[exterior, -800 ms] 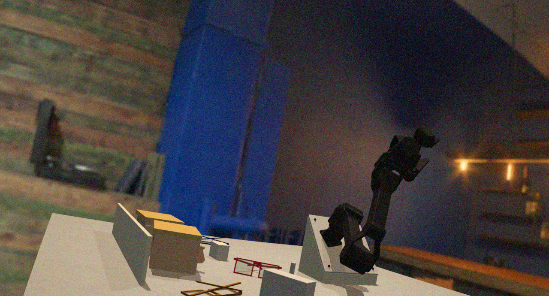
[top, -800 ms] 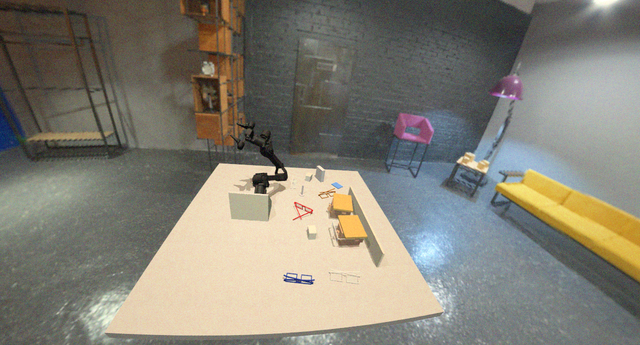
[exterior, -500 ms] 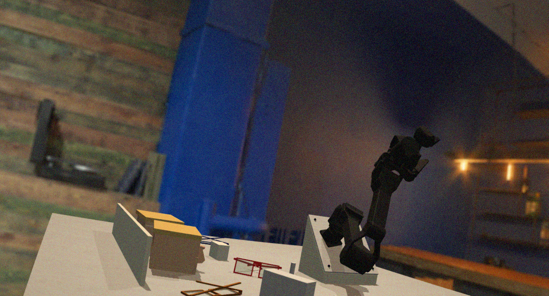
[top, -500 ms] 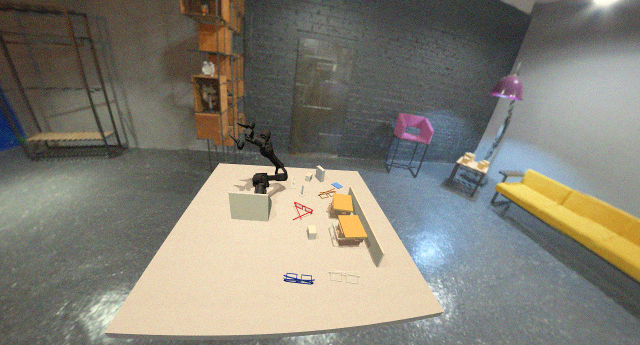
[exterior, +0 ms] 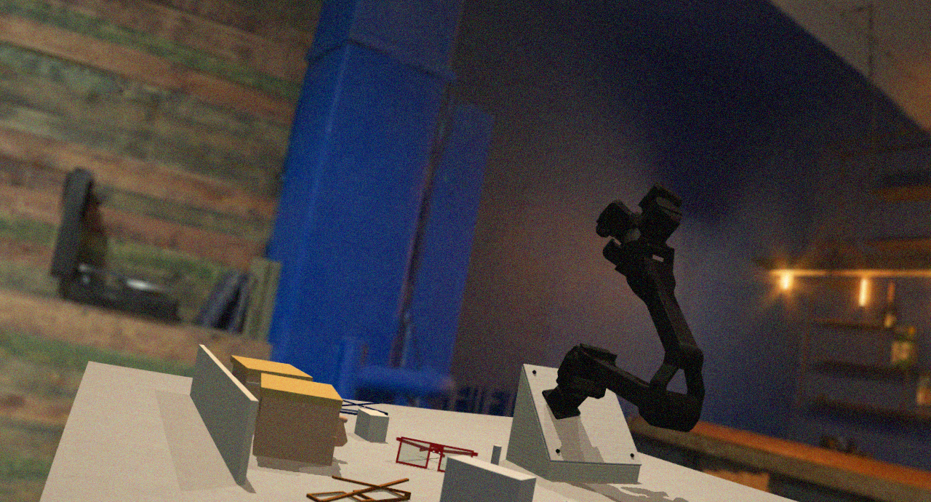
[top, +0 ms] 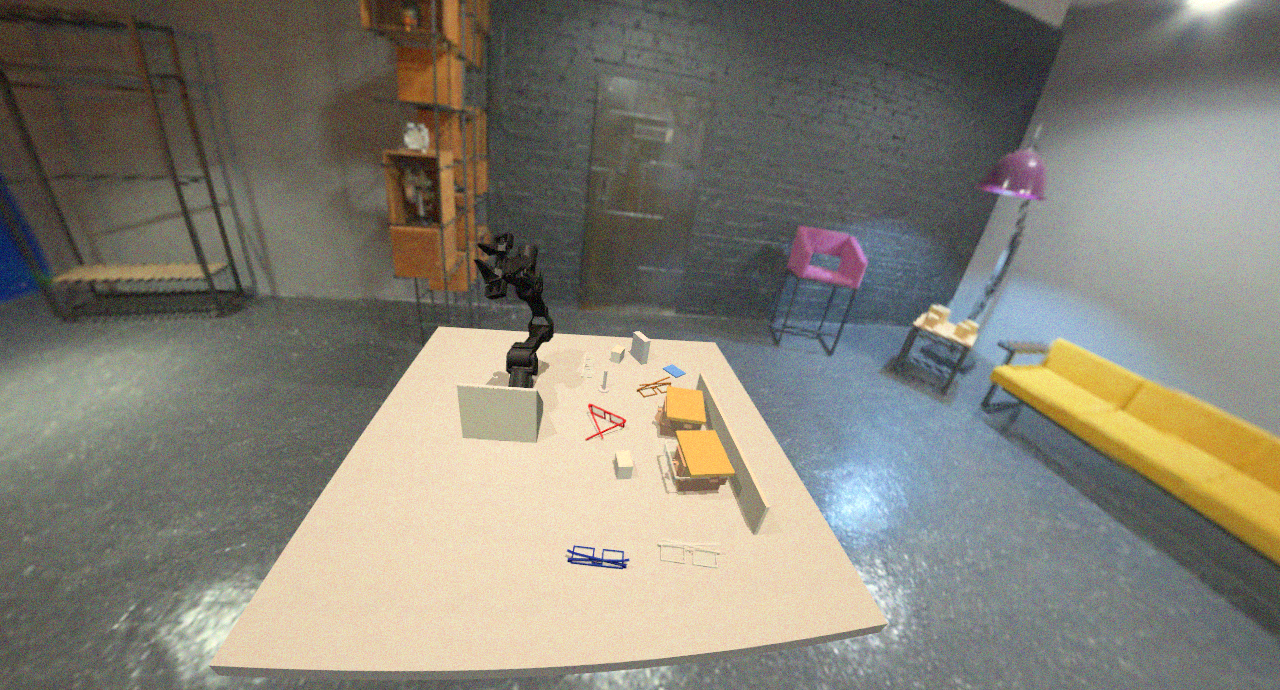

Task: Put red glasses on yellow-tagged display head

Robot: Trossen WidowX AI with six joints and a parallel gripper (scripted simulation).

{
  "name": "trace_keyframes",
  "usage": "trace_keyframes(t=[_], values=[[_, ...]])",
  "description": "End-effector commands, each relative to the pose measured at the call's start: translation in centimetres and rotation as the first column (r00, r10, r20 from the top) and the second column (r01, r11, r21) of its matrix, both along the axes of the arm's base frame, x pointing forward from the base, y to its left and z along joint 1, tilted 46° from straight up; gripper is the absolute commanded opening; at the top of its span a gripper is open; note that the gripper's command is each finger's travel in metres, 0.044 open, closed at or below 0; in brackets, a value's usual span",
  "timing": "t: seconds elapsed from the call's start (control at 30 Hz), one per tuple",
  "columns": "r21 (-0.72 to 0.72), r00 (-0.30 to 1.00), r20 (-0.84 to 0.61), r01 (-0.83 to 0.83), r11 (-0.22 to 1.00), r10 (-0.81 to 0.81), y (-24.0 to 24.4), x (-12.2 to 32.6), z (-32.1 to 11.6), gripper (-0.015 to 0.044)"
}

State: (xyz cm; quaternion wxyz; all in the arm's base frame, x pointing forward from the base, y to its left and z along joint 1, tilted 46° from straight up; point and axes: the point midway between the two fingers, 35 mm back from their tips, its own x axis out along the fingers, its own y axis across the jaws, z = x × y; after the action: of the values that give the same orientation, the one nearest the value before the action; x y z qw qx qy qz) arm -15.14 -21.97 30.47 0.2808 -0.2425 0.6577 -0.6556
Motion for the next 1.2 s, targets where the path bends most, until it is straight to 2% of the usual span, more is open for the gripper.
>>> trace_keyframes(t=[0.0,0.17,0.33,0.5,0.67,0.8,0.9,1.03,1.17], values=[[0.026,0.957,0.188,-0.229,0.973,0.220,-4.6,4.1,-3.2,0.0200],[0.044,0.805,0.442,-0.460,0.887,0.395,-8.1,10.5,-7.6,0.0200],[0.061,0.593,0.684,-0.627,0.777,0.424,-9.2,17.7,-12.1,0.0200],[0.099,0.382,0.874,-0.744,0.661,0.299,-7.6,24.9,-16.3,0.0200],[0.174,0.233,0.972,-0.823,0.541,0.042,-3.7,31.4,-20.2,0.0200],[0.268,0.189,0.958,-0.858,0.438,-0.217,0.8,35.6,-22.8,0.0200],[0.364,0.203,0.884,-0.865,0.346,-0.421,4.9,38.1,-24.5,0.0200],[0.512,0.272,0.706,-0.834,0.205,-0.654,10.8,40.2,-26.2,0.0200],[0.664,0.359,0.457,-0.746,0.044,-0.814,17.2,41.1,-26.9,0.0200]])
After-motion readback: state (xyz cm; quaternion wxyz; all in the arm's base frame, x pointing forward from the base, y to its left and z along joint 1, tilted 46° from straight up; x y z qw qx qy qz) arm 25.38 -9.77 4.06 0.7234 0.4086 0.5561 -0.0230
